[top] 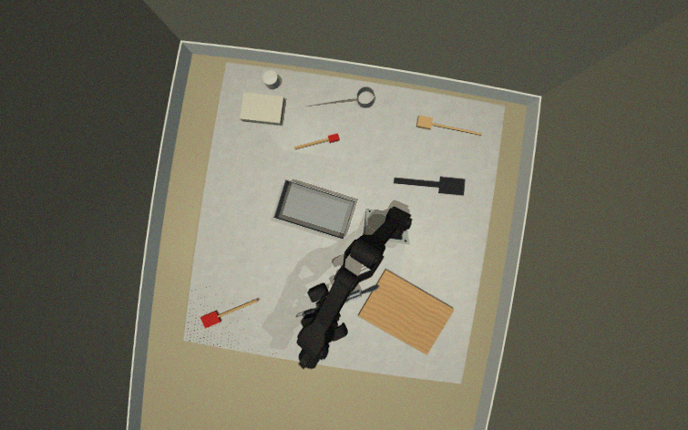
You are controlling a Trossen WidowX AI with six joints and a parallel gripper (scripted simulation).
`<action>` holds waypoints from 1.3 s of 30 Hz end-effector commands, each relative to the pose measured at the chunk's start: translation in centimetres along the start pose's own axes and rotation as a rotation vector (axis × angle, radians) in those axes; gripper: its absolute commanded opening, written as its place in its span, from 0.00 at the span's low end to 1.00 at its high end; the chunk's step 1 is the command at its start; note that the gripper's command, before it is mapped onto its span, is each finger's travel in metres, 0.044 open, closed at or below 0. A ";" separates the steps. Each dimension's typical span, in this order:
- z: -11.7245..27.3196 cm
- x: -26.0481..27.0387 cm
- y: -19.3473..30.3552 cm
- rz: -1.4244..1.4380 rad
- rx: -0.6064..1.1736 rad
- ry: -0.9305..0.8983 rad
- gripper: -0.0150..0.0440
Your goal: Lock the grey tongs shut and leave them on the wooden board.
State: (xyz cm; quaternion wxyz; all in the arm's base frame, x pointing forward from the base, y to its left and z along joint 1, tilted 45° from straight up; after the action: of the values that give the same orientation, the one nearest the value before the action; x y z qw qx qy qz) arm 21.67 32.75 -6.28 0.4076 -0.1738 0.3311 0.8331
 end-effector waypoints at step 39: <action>3.3 19.6 13.7 -0.781 -0.011 -0.071 0.00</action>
State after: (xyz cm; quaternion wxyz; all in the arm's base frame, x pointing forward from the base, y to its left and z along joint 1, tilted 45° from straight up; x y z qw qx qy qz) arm 0.94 39.56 -9.42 0.6808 -0.2583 0.2323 0.6448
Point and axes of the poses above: the point midway between the two fingers, 35 mm back from their tips, its own z axis back along the fingers, its own x axis across the jaws, y = z × x, the point moved 7 cm from there along z, back along the fingers, and after that the axes turned 5 degrees about z, right-handed, at the moved point
